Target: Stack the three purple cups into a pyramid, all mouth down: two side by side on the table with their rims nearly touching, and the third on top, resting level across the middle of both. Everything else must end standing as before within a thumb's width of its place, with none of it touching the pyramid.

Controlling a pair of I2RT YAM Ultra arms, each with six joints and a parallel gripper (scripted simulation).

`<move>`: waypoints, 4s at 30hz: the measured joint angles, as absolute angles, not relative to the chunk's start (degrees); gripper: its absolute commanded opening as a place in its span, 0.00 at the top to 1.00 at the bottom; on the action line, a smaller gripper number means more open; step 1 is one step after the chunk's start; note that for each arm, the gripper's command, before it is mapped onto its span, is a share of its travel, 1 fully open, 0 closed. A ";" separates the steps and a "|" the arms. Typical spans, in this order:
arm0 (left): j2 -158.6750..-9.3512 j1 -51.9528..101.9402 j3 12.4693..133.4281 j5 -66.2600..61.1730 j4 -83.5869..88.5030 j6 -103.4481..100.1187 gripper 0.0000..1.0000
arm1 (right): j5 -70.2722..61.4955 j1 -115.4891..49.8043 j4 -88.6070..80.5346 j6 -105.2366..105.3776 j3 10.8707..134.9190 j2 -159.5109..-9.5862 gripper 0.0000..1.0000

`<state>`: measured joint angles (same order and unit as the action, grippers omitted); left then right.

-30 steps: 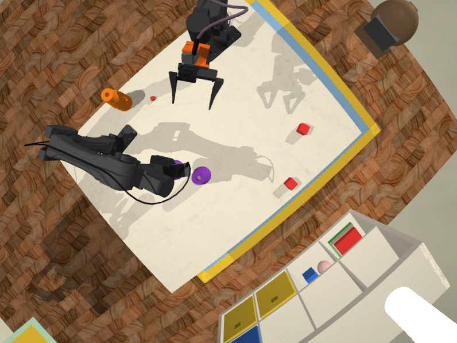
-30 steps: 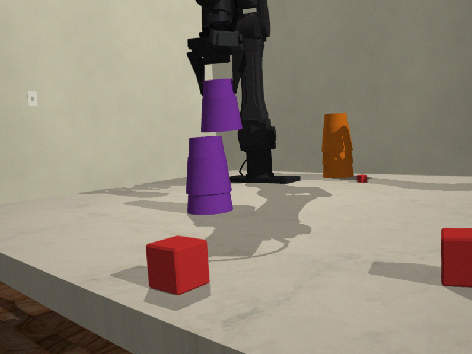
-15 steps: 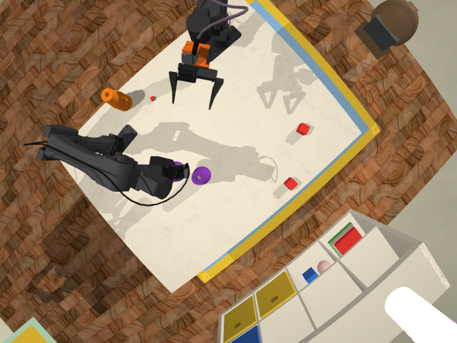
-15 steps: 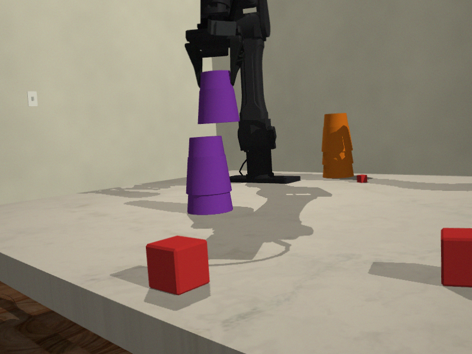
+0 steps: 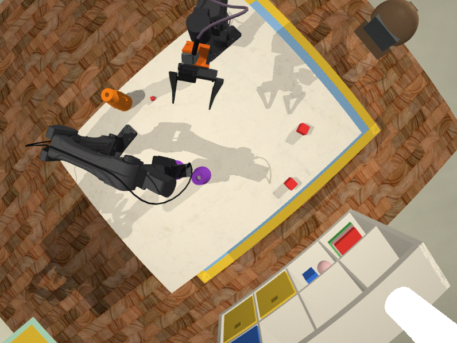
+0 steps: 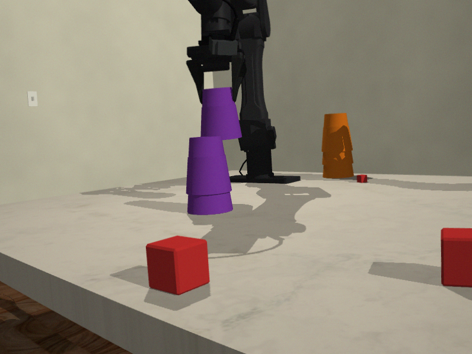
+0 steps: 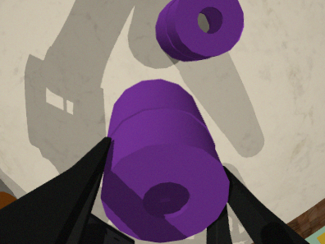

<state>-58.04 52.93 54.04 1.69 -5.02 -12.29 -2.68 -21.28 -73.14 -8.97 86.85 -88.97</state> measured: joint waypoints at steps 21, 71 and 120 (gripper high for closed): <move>-58.04 52.93 54.04 1.69 -5.02 -12.29 0.00 | -2.68 -21.28 -62.98 -8.88 75.33 -87.20 1.00; -58.04 52.93 54.04 1.69 -5.02 -12.29 0.00 | -2.68 -21.28 -50.37 -8.86 64.75 -87.22 1.00; -58.04 52.93 54.04 1.69 -5.02 -12.29 0.00 | -2.66 -21.28 -44.21 -8.75 59.53 -88.05 1.00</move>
